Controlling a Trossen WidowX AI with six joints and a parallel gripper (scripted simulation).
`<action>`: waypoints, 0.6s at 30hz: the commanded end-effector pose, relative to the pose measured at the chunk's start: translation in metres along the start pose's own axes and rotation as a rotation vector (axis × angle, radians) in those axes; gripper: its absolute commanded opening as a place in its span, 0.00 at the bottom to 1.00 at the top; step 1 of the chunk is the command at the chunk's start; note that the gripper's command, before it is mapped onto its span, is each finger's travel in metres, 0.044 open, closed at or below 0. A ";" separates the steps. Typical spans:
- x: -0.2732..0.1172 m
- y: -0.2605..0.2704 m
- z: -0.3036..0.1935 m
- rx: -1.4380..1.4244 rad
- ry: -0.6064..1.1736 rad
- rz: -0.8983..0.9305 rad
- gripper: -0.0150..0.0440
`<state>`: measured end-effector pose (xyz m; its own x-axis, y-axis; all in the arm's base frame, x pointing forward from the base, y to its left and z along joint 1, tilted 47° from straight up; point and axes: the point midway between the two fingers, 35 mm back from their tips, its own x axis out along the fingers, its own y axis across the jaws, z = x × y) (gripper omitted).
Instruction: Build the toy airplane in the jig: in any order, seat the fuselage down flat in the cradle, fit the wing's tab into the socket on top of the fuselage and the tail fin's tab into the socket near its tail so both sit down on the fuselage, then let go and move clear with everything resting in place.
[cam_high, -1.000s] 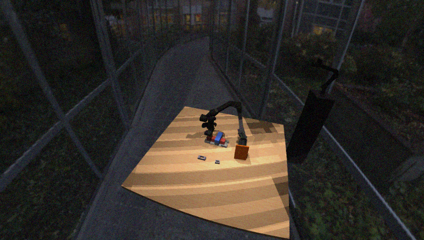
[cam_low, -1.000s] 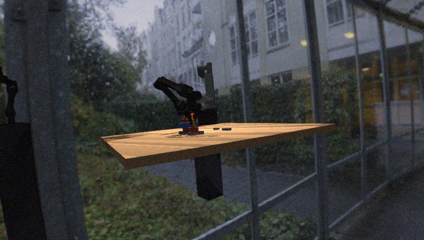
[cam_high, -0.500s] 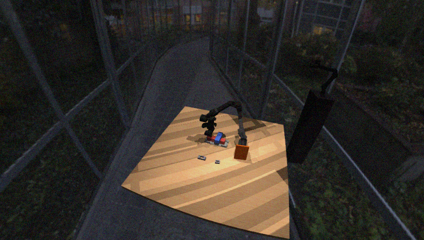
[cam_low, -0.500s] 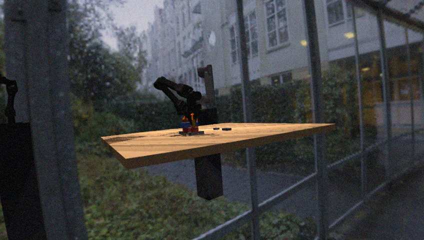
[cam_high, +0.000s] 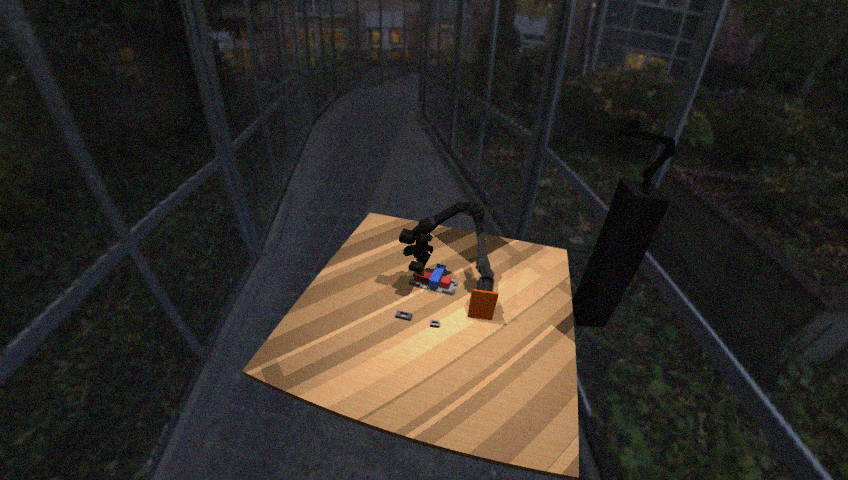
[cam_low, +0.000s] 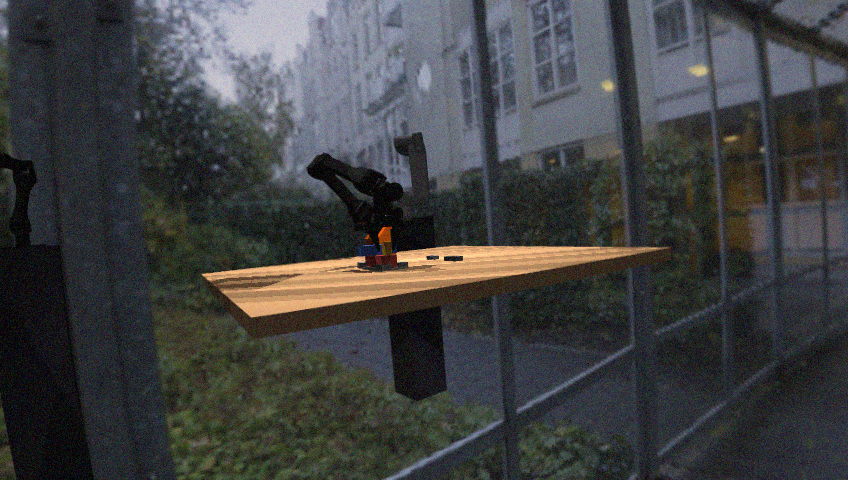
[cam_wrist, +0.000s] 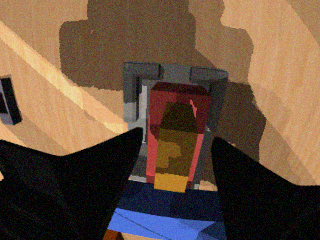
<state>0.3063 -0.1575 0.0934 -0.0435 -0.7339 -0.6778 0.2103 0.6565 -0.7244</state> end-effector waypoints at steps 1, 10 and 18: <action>0.000 0.000 0.000 0.000 0.000 0.000 0.69; -0.081 0.001 0.001 -0.007 0.002 0.005 0.69; -0.091 0.001 0.002 -0.007 0.002 0.003 0.69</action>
<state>0.3136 -0.0924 0.1520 -0.0341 -0.7332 -0.6791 0.1979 0.6611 -0.7237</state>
